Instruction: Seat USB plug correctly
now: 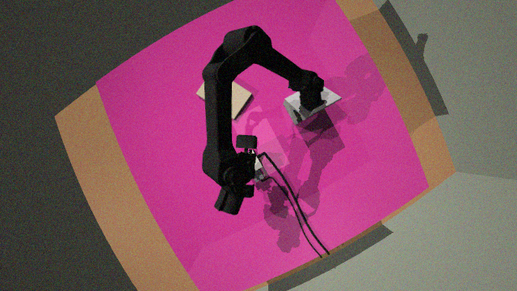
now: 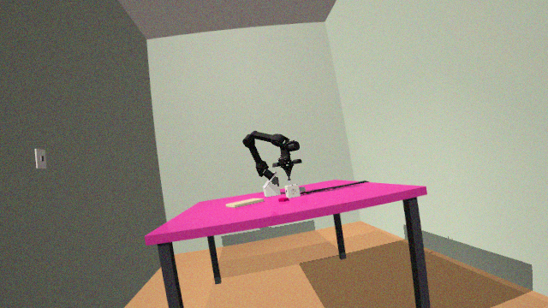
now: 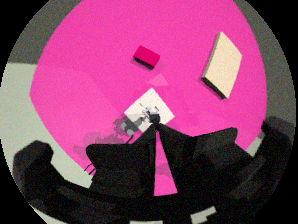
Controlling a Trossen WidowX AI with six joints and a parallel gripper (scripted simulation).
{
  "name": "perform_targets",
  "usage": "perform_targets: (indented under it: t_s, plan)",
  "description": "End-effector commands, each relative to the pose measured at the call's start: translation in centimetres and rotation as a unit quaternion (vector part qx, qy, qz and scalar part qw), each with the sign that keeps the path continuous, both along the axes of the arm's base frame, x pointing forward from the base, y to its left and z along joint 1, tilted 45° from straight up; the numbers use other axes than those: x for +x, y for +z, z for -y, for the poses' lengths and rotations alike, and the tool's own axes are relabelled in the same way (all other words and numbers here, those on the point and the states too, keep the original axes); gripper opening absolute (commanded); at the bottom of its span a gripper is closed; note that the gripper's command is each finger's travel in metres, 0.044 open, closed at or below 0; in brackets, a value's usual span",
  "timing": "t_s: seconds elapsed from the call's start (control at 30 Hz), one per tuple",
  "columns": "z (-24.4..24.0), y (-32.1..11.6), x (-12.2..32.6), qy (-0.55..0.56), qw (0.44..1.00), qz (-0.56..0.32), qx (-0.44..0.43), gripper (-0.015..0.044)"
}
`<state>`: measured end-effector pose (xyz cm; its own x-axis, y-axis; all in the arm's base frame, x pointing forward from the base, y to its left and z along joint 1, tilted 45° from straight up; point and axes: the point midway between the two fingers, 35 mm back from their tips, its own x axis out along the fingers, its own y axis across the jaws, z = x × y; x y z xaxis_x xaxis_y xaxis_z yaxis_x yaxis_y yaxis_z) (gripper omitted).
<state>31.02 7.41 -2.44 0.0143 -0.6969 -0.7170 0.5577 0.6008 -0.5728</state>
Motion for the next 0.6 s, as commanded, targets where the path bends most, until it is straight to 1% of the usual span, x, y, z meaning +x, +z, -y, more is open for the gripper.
perform_targets:
  t_s: [0.0,0.27,0.57]
  plan:
    - [0.01,-0.01,-0.03,-0.042,0.998,0.040,0.001,0.0000]
    - [0.01,-0.01,-0.03,-0.117,0.987,0.113,0.002,0.0000]
    - [0.01,-0.02,-0.04,-0.199,0.961,0.193,0.004,0.0000]
